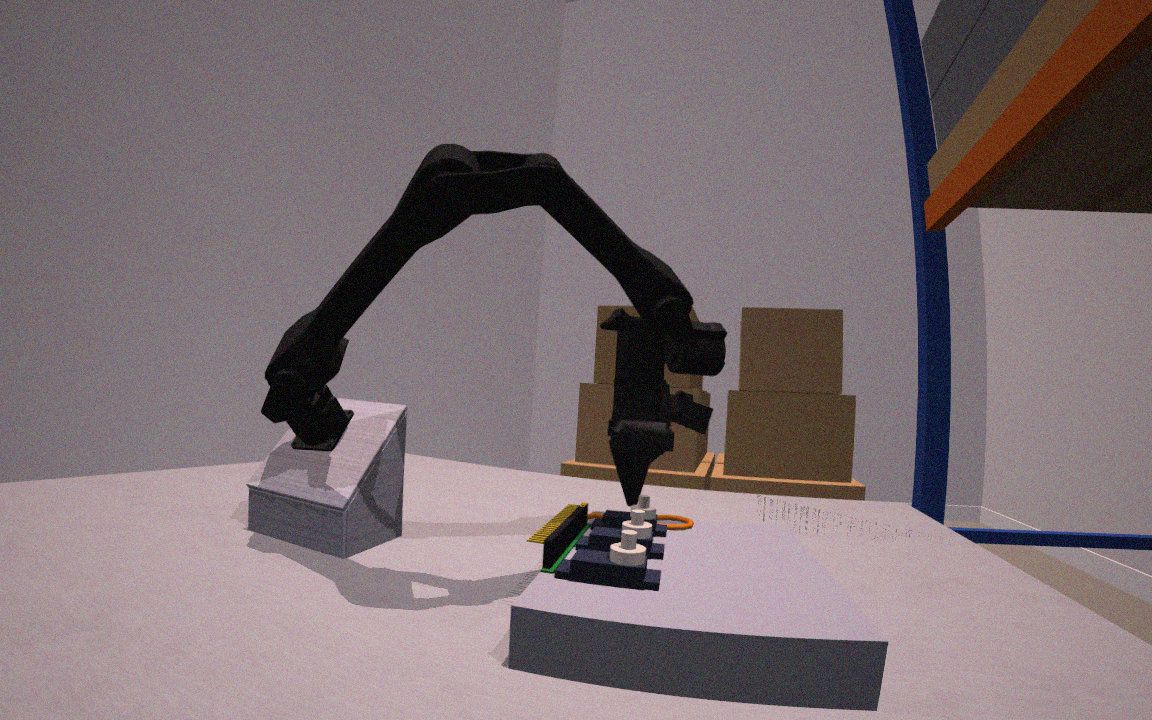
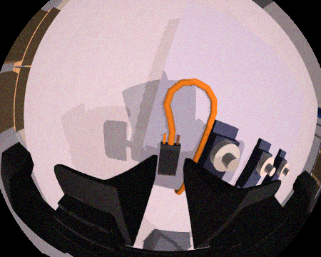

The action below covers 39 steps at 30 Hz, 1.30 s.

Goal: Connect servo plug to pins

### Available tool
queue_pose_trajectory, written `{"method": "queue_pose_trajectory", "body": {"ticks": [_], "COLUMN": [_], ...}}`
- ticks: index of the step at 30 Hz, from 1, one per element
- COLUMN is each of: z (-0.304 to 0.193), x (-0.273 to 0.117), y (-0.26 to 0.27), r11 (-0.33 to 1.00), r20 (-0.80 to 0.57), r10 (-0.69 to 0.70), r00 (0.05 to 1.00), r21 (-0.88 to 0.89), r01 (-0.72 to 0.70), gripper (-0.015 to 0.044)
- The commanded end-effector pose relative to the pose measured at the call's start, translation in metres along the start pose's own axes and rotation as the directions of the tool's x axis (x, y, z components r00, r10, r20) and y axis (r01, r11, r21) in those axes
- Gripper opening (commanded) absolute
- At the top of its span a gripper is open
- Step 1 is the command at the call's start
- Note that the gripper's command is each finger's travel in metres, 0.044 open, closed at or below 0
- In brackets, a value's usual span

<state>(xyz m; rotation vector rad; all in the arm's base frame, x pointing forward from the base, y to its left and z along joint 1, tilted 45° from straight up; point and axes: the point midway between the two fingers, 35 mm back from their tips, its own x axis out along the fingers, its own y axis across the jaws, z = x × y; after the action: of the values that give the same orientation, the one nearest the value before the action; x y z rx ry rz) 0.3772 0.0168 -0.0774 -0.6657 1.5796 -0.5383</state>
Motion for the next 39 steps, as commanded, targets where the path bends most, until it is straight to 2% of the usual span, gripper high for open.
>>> {"method": "queue_pose_trajectory", "body": {"ticks": [1, 12, 15, 21, 31, 35, 39], "z": [-0.001, -0.001, -0.001, -0.001, 0.0, -0.001, -0.004], "x": [0.005, 0.018, 0.018, 0.017, -0.039, -0.041, -0.041], "y": [0.001, 0.001, 0.001, 0.001, 0.002, 0.002, 0.001], "r11": [1.0, 1.0, 1.0, 1.0, 1.0, 1.0, 0.996], "r20": [-0.002, -0.002, -0.002, -0.002, -0.002, -0.002, -0.002], "r10": [-0.005, -0.005, -0.005, -0.005, -0.003, -0.003, -0.003], "r00": [1.0, 1.0, 1.0, 1.0, 1.0, 1.0, 1.0], "r21": [-0.008, -0.008, -0.008, -0.008, -0.009, -0.014, -0.095], "r01": [0.005, 0.005, 0.005, 0.005, 0.003, 0.003, 0.002], "gripper": [0.0115, 0.0115, 0.0036, 0.0, 0.0, 0.0, 0.0]}}
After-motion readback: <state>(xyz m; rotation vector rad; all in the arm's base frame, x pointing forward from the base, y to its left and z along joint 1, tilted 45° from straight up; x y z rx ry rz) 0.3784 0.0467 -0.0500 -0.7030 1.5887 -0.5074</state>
